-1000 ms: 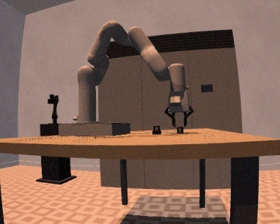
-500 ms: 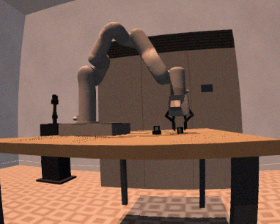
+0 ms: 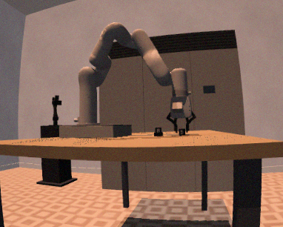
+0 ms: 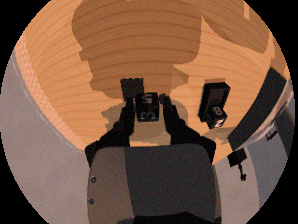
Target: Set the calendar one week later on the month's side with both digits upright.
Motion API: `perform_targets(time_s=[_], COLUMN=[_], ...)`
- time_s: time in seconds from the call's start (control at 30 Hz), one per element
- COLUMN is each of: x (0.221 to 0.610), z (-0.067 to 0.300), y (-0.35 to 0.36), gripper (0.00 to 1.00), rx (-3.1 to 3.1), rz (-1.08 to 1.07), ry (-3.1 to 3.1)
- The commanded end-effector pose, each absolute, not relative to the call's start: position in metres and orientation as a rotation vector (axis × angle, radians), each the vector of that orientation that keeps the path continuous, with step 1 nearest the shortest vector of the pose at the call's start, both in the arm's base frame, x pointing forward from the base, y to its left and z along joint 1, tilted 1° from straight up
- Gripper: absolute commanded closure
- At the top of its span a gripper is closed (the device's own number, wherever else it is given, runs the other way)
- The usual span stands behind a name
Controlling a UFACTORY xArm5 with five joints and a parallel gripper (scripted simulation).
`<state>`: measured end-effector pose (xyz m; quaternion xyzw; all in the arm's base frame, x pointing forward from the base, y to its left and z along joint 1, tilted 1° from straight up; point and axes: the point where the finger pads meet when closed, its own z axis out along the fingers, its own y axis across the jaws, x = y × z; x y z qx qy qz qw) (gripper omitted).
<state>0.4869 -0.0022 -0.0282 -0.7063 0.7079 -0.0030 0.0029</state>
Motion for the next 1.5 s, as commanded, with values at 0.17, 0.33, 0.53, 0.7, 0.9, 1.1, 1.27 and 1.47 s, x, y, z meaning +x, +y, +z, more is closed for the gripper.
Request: perform_targets(time_s=[0.17, 0.33, 0.53, 0.7, 0.9, 1.1, 1.27, 1.47], x=[0.4883, 0.4883, 0.4883, 0.4883, 0.4883, 0.4883, 0.4883, 0.4883], z=[-0.0269, -0.0269, -0.0269, -0.0269, -0.0269, -0.0269, -0.0269, -0.0269], y=[-0.0022, -0.0022, -0.0022, -0.0022, -0.0022, -0.0022, -0.0022, -0.0022], gripper=[0.53, 0.53, 0.53, 0.53, 0.73, 0.73, 0.73, 0.73], rx=[-2.213, -2.213, -2.213, -2.213, -2.213, -2.213, -2.213, -2.213], rz=[-0.013, -0.013, -0.013, -0.013, -0.013, -0.013, -0.013, -0.013], ry=[2.218, 2.218, 2.218, 2.218, 2.218, 2.218, 2.218, 2.218])
